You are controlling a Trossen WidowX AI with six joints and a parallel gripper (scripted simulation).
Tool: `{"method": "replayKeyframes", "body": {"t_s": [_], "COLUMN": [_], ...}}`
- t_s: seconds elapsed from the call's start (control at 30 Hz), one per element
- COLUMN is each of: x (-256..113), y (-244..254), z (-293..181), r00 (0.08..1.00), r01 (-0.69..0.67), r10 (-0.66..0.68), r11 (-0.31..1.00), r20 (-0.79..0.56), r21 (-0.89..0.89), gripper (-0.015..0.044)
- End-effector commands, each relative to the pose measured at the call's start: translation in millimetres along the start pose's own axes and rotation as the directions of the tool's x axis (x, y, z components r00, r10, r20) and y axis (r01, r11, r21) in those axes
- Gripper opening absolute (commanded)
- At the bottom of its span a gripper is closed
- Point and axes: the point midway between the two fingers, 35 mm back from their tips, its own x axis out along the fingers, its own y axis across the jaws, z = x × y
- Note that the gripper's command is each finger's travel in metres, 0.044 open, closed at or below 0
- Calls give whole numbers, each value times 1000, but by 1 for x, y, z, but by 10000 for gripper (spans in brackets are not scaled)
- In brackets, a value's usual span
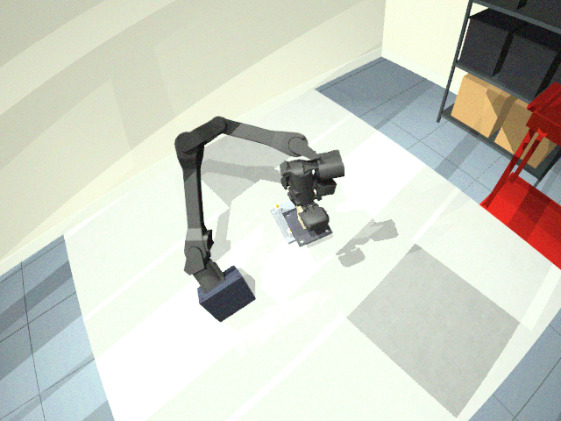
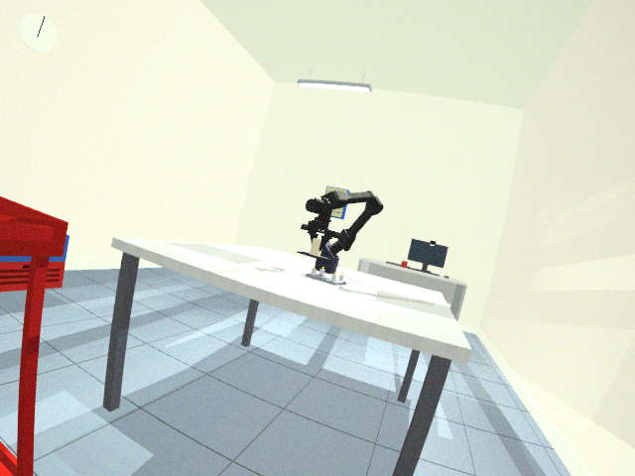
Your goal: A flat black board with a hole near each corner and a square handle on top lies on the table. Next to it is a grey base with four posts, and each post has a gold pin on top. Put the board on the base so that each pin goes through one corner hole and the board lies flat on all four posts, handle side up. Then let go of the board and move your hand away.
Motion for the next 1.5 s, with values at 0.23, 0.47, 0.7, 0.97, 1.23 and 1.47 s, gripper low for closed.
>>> {"method": "replayKeyframes", "body": {"t_s": [0.23, 0.47, 0.7, 0.97, 1.23, 1.47], "x": [-4, -4, -4, -4, 1, 3], "y": [31, 49, 67, 83, 78, 79], "z": [1, -1, -4, -8, -8, -8], "r00": [1000, 1000, 1000, 1000, 1000, 1000], "r01": [-8, -13, -20, -27, -21, -21], "r10": [9, 14, 20, 27, 21, 21], "r11": [1000, 1000, 999, 999, 999, 999], "r20": [14, 12, 9, 6, -6, -6], "r21": [-15, -23, -31, -38, -35, -36], "gripper": [0, 0, 0, 0, 0, 0]}}
